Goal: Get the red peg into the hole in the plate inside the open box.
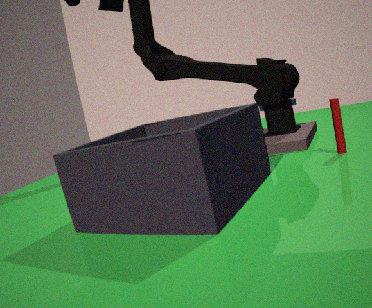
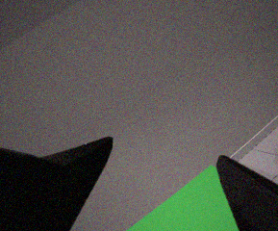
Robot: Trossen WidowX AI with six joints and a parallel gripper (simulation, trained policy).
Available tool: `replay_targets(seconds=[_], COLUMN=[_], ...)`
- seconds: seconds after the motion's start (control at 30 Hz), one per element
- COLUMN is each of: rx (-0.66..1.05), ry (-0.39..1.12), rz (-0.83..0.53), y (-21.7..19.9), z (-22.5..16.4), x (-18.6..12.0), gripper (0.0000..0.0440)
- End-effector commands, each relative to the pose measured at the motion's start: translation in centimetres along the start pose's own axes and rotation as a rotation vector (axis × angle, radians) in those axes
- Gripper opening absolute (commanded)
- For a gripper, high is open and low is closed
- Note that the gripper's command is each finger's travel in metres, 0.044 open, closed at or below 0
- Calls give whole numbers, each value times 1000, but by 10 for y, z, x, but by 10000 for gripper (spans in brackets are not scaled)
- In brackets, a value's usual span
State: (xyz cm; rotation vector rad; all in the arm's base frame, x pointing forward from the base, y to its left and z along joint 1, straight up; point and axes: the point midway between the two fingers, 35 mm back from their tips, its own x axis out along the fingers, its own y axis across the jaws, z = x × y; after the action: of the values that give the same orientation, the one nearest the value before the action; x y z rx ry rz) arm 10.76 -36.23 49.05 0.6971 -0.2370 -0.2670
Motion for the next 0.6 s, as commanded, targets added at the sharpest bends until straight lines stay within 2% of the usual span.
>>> replay_targets(seconds=[0.0,0.1,0.33,0.57], rx=[-16,-76,-218,-372], ry=[-16,-93,-271,-383], rz=[0,10,70,200], y=[6,38,122,217], z=[2,10,16,-18], x=[-3,-17,-53,-82], gripper=[417,440,440,440])
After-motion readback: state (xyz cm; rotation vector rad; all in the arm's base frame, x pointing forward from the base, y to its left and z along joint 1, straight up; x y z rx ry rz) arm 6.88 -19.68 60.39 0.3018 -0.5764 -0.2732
